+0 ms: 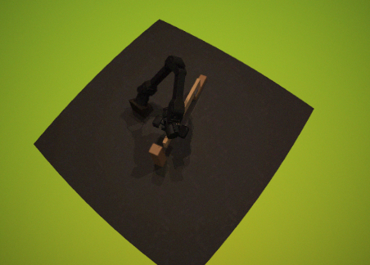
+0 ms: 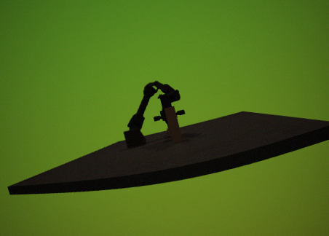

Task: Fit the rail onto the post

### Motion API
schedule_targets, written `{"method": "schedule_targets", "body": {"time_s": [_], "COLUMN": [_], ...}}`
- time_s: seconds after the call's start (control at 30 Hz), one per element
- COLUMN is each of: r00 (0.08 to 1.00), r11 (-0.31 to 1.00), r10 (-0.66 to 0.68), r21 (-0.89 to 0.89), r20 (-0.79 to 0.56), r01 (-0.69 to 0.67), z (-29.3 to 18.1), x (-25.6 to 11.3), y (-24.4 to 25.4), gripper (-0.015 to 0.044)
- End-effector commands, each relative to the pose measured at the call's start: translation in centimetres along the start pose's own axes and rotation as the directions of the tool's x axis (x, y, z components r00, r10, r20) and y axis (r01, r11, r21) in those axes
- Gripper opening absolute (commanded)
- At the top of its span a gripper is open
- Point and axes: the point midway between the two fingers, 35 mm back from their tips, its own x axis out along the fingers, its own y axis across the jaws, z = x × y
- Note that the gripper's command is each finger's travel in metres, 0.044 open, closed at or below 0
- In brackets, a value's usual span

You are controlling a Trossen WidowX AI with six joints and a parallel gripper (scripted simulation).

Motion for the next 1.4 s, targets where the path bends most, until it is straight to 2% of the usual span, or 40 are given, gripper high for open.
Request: {"method": "schedule_targets", "body": {"time_s": [0.0, 1.37], "r00": [1.000, 1.000], "r11": [1.000, 1.000], "r10": [-0.008, -0.008], "r21": [-0.001, -0.001], "r20": [-0.006, -0.006], "r01": [0.008, 0.008], "z": [-0.1, -1.4], "x": [-0.3, -0.3], "y": [-0.1, -0.2], "gripper": [0.0000, 0.0000]}}
